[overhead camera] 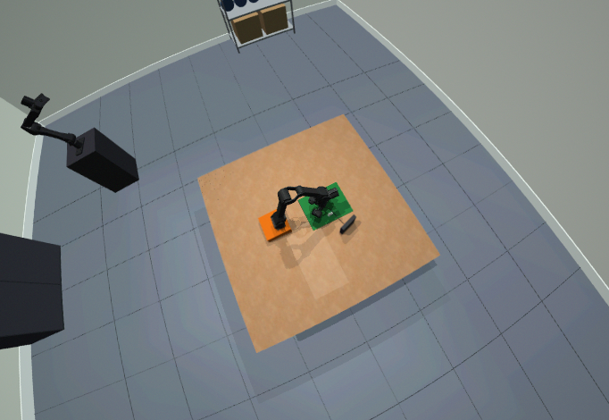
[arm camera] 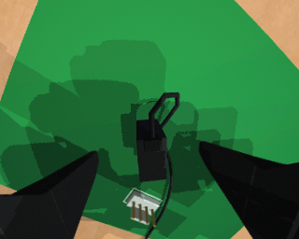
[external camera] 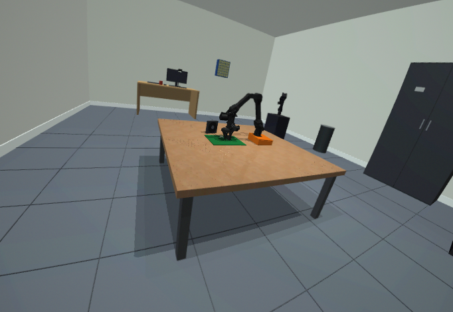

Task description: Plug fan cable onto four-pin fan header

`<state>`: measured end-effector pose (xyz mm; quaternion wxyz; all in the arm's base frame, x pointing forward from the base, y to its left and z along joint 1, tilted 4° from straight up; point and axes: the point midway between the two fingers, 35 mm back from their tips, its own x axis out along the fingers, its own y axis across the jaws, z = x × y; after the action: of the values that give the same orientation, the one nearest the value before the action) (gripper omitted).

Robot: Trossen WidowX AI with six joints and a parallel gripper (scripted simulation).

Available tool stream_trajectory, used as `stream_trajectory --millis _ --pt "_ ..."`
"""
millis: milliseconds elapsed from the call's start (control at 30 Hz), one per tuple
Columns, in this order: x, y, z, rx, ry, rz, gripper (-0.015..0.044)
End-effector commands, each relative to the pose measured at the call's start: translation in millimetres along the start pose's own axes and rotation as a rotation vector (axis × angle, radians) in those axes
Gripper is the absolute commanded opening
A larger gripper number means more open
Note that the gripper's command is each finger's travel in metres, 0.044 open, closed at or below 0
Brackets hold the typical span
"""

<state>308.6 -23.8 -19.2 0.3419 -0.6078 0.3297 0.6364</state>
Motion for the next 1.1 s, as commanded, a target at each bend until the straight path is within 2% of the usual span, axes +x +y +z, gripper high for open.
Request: stream_trajectory --millis 0,433,567,733,900,1067 --pt "0 0 0 0.000 0.000 0.000 0.0361" --pt "0 0 0 0.000 0.000 0.000 0.0020" --pt "-3 0 0 0.000 0.000 0.000 0.0000" --pt "-50 0 0 0.007 -0.006 -0.001 0.0000" --pt "-49 0 -1 0.012 -0.006 -0.001 0.0000" --pt "-49 0 -6 0.161 -0.006 -0.001 0.0000"
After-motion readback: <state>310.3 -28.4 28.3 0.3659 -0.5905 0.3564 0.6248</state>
